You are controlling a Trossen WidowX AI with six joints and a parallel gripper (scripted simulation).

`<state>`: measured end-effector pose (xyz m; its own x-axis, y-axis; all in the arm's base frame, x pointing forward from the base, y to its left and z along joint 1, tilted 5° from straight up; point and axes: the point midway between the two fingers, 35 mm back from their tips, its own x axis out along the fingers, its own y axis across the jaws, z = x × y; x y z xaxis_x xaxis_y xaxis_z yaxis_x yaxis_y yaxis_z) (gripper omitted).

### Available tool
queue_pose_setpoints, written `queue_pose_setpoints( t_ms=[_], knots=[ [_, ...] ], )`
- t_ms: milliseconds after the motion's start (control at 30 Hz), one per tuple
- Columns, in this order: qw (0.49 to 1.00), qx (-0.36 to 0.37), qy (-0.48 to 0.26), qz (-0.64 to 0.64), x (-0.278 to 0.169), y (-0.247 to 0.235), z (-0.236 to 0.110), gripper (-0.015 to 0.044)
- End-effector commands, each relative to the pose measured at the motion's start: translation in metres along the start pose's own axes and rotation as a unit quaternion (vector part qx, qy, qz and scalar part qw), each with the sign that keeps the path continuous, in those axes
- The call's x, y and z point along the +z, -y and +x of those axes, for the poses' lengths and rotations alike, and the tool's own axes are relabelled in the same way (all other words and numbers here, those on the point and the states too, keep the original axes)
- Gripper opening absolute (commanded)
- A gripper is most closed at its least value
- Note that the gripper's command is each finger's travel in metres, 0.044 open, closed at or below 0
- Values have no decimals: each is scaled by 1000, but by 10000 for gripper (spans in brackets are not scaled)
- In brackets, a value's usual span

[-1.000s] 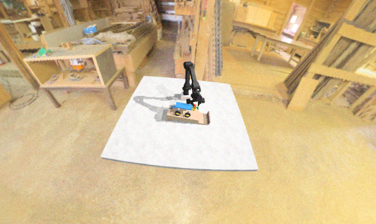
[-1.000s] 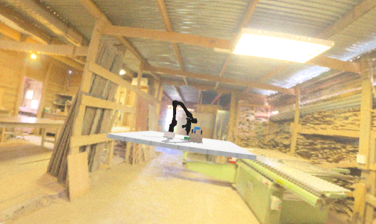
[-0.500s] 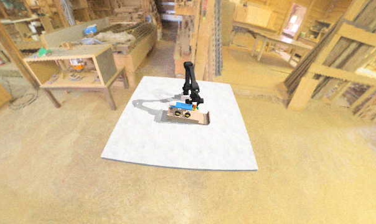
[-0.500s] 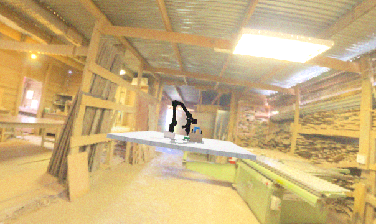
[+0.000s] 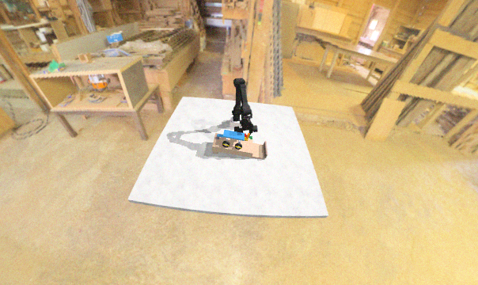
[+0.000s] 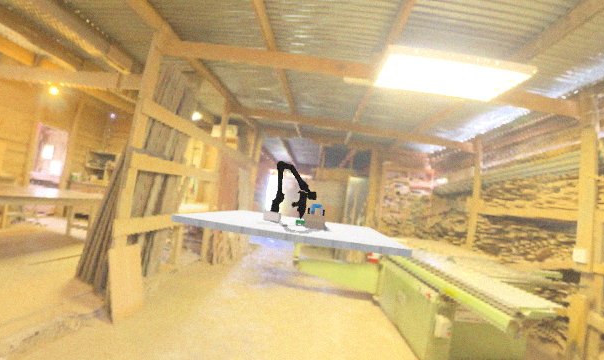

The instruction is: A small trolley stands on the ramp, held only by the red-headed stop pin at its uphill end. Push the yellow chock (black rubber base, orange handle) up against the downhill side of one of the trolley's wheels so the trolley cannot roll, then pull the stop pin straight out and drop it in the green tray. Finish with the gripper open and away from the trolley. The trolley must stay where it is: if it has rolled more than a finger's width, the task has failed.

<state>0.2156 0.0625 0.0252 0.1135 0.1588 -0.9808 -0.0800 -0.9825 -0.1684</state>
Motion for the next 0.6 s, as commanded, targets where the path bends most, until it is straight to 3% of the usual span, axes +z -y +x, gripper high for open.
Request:
queue_pose_setpoints(
  t_ms=[0,567],
  knots=[
    [1000,-2,0,-1,0,-3,1,190],
    [1000,-2,0,-1,-1,-13,6,190]
  ],
)
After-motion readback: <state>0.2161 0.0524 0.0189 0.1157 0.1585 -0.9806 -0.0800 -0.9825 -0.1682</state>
